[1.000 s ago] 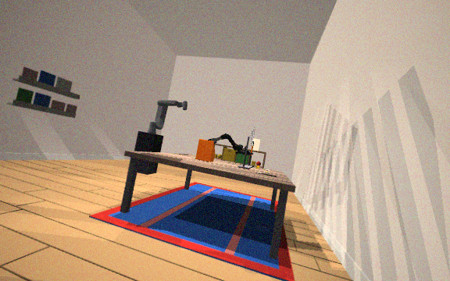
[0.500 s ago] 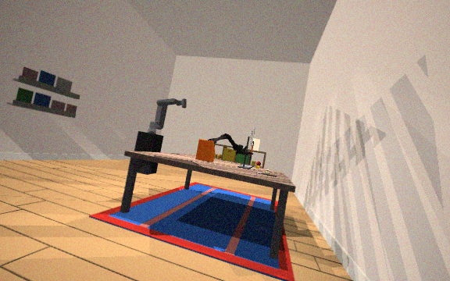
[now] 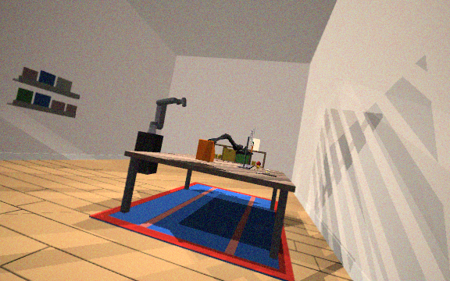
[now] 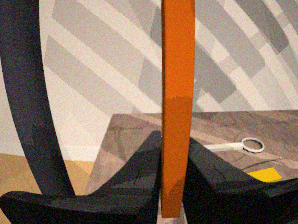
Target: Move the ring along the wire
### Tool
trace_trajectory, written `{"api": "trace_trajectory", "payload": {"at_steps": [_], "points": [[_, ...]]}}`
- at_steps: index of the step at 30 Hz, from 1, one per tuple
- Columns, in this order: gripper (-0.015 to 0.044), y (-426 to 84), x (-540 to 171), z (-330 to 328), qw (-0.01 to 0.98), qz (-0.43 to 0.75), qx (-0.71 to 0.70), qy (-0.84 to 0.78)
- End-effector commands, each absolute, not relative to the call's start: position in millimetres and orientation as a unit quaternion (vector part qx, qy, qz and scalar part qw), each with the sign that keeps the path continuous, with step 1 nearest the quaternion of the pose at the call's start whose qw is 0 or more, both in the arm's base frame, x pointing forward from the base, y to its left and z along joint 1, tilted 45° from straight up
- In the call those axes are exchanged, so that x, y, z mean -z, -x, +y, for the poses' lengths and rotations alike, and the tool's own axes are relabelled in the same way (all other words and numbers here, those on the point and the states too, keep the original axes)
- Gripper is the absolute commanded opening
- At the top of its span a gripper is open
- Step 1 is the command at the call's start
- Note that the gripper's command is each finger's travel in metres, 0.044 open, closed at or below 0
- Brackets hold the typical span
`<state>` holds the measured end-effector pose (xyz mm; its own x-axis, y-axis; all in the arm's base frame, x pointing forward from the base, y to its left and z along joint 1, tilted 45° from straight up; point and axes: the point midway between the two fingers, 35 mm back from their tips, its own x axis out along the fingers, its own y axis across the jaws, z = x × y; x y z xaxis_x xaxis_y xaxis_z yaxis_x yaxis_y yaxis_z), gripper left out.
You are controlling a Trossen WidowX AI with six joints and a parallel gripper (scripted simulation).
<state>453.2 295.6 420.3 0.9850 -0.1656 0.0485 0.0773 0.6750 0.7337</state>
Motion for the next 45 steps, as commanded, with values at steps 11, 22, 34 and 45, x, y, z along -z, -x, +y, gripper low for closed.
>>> {"api": "trace_trajectory", "payload": {"at_steps": [11, 22, 34, 45], "points": [[-0.015, -453, -422, 294, 0.913, -0.056, 0.066, -0.398], [-0.015, -451, -430, 283, 0.913, -0.057, 0.064, -0.398], [-0.015, -451, -430, 283, 0.913, -0.057, 0.064, -0.398], [-0.015, -451, -430, 283, 0.913, -0.057, 0.064, -0.398]]}}
